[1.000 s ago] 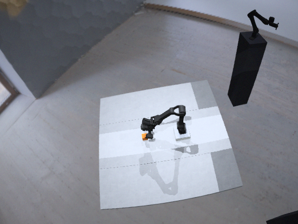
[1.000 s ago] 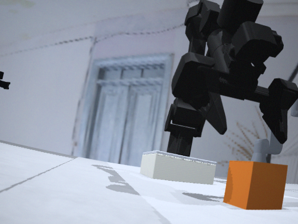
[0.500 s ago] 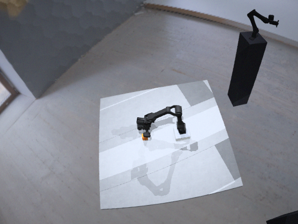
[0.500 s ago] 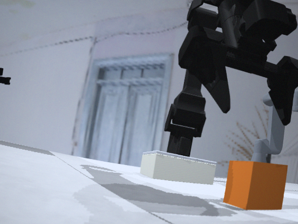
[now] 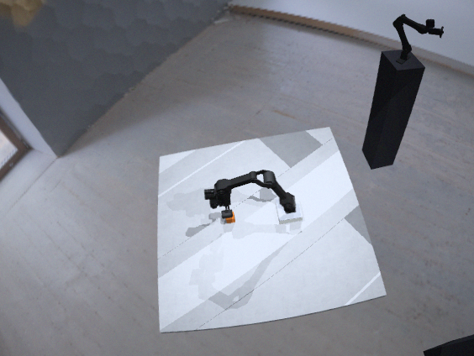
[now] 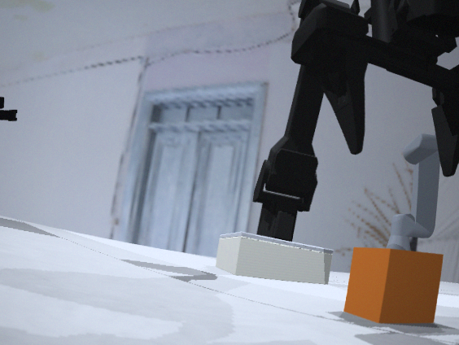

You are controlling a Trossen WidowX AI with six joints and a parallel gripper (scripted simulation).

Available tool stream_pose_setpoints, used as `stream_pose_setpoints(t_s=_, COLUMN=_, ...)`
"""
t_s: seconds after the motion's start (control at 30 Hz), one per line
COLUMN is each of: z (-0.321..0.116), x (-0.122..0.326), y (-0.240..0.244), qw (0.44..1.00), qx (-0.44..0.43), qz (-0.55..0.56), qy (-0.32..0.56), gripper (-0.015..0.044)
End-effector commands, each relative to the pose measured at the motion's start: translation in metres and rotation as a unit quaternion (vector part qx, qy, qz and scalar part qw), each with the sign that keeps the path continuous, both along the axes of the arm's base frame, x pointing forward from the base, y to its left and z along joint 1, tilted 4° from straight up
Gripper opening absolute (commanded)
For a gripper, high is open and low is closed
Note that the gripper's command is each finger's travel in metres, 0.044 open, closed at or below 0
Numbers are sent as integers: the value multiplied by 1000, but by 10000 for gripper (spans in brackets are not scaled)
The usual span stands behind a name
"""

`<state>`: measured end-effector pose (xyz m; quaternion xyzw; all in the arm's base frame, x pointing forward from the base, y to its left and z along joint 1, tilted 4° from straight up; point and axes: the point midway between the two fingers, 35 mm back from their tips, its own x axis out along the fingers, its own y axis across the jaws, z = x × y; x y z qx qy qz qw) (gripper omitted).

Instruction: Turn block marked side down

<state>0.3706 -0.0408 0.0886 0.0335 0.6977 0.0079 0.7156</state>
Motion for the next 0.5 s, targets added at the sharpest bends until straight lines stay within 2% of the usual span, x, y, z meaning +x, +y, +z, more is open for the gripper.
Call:
stream_pose_setpoints(t_s=0.0, z=1, x=0, y=0, qw=1000, qx=-2, qz=4, qy=18, gripper=440)
stream_pose_setpoints(t_s=0.07, z=-1, x=0, y=0, qw=1000, qx=-2, qz=4, qy=18, gripper=440)
stream_pose_setpoints(t_s=0.2, z=-32, x=-1, y=2, qw=1000, qx=-2, qz=4, qy=18, gripper=440)
stream_pose_setpoints(t_s=0.47, z=-44, x=-1, y=3, qw=1000, qx=-2, qz=4, qy=18, gripper=440)
